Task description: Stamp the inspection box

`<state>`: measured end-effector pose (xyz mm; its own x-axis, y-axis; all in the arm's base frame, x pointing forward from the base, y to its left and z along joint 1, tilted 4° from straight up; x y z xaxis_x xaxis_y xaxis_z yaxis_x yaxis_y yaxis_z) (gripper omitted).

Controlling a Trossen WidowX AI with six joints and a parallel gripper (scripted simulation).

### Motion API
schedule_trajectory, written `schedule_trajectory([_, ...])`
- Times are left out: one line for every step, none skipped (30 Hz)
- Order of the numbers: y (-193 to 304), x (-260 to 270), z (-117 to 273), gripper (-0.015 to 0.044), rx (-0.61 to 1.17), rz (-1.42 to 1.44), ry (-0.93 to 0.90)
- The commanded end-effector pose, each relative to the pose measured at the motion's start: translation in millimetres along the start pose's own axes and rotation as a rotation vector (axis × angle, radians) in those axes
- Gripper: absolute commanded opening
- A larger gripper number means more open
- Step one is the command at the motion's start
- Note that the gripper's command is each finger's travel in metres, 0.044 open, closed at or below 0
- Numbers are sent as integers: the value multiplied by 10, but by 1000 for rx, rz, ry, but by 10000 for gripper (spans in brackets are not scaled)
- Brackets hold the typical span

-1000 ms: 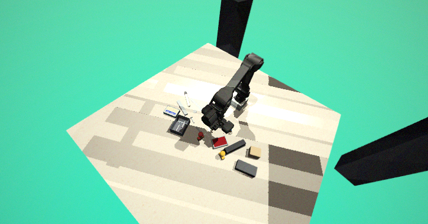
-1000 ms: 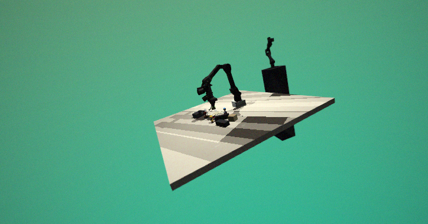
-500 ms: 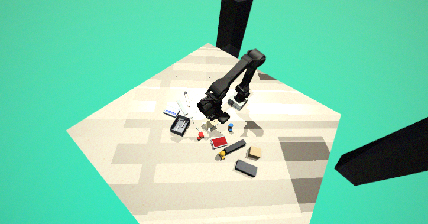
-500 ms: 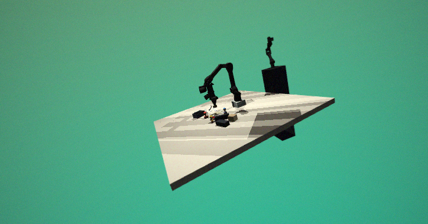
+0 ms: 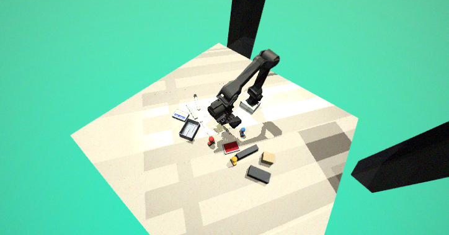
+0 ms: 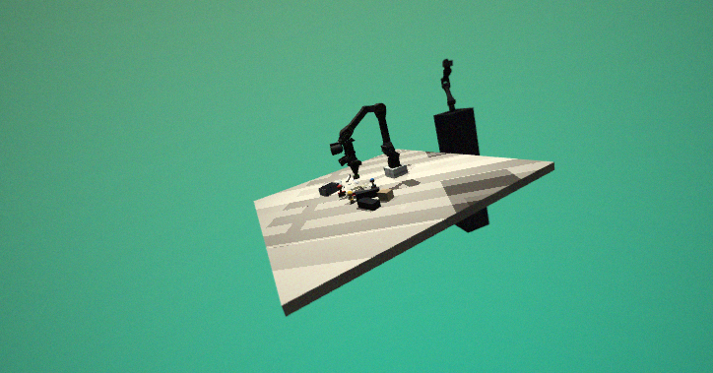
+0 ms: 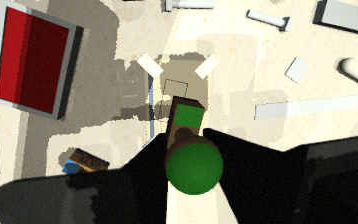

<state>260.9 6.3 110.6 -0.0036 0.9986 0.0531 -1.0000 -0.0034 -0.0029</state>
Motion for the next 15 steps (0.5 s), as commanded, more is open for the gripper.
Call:
schedule_trajectory([-6, -2, -33, 0, -1, 2, 0])
schedule_trajectory([-6, -2, -40, 0, -2, 2, 0])
schedule_trajectory([-7, -2, -46, 0, -2, 2, 0])
schedule_trajectory([-7, -2, -53, 0, -2, 2, 0])
schedule_trajectory([-8, -2, -60, 0, -2, 2, 0])
schedule_trajectory([-8, -2, -67, 0, -2, 2, 0])
schedule_trajectory([-9, -2, -73, 0, -2, 2, 0])
schedule_trajectory([-9, -2, -80, 0, -2, 2, -1])
schedule_trajectory([-9, -2, -87, 0, -2, 2, -1])
schedule_trajectory([-10, -1, -93, 0, -3, 2, -1])
schedule_trajectory([-10, -1, -100, 0, -3, 2, -1])
schedule_trajectory([-10, -1, -107, 0, -3, 2, -1])
schedule_trajectory([-11, -1, -113, 0, -3, 2, -1])
schedule_trajectory([-11, -1, -120, 0, -3, 2, -1])
schedule_trajectory([-11, -1, -127, 0, -3, 2, -1])
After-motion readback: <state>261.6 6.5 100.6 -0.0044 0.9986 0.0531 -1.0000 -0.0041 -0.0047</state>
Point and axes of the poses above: the point midway between the two fingers, 35 mm back from their tips, its own z axis back along the fingers, its own x axis across the jaws, y = z × x, the point moved 5 cm from there along z, back along the fingers, and after that the axes turned 2 degrees about -z, right-handed, at the moved point
